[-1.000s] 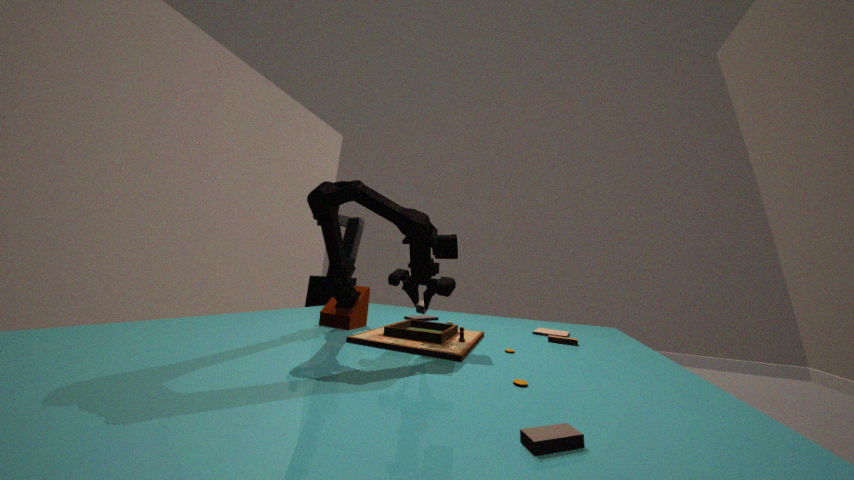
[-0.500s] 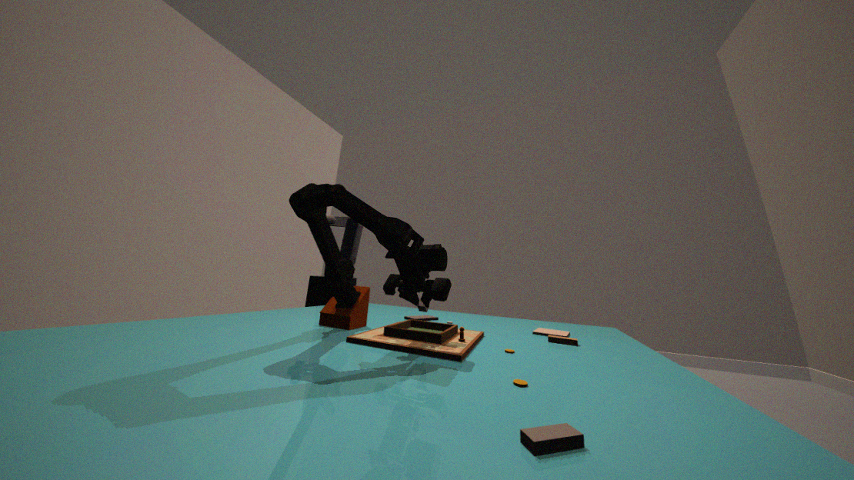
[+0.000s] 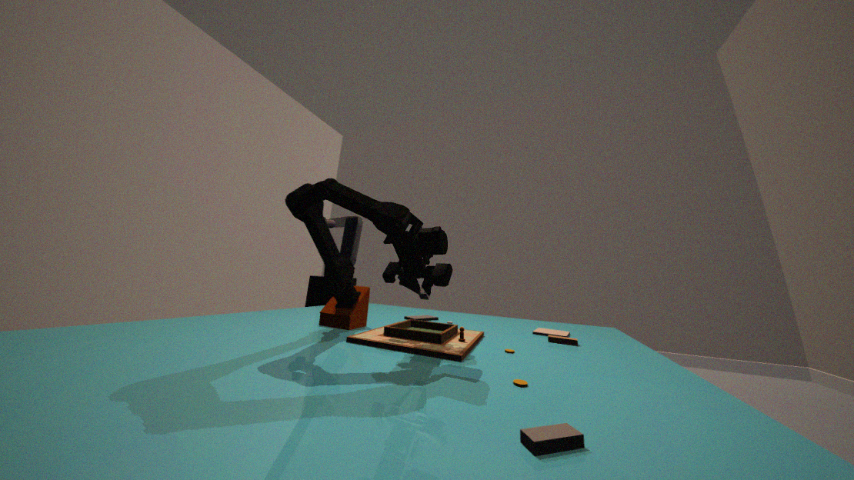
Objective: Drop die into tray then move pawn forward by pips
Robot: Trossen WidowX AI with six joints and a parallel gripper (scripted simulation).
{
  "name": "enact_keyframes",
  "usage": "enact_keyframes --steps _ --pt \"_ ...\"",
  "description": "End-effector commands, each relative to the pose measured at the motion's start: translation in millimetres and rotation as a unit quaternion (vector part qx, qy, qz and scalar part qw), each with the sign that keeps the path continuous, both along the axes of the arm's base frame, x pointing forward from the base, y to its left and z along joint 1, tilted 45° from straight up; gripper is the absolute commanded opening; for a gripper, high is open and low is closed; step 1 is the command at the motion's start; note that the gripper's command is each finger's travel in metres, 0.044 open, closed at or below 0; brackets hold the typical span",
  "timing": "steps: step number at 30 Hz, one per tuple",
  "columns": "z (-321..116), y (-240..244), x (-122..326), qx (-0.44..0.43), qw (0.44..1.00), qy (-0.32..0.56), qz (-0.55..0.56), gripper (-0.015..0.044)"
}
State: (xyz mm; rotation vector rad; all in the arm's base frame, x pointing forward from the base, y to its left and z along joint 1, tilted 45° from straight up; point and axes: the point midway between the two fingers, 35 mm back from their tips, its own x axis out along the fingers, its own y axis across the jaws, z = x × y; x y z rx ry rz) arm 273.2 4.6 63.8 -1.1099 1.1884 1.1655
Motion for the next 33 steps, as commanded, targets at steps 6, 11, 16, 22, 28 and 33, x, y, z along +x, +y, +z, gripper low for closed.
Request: enact_keyframes --steps 6,11,16,22,28,33 --pt "1.1 0.0 0.7 0.000 1.000 -0.001 0.000 0.0000" --pt "1.1 0.0 0.7 0.000 1.000 -0.001 0.000 0.0000" --pt "1.1 0.0 0.7 0.000 1.000 -0.001 0.000 0.0079" --pt "3.4 2.3 1.1 0.000 1.000 -0.001 0.000 0.0236" --pt "29.5 28.4 2.7 0.004 1.000 -0.002 0.000 0.0394" --pt "14.3 24.8 -0.8 -0.068 0.997 0.032 -0.013 0.0440"
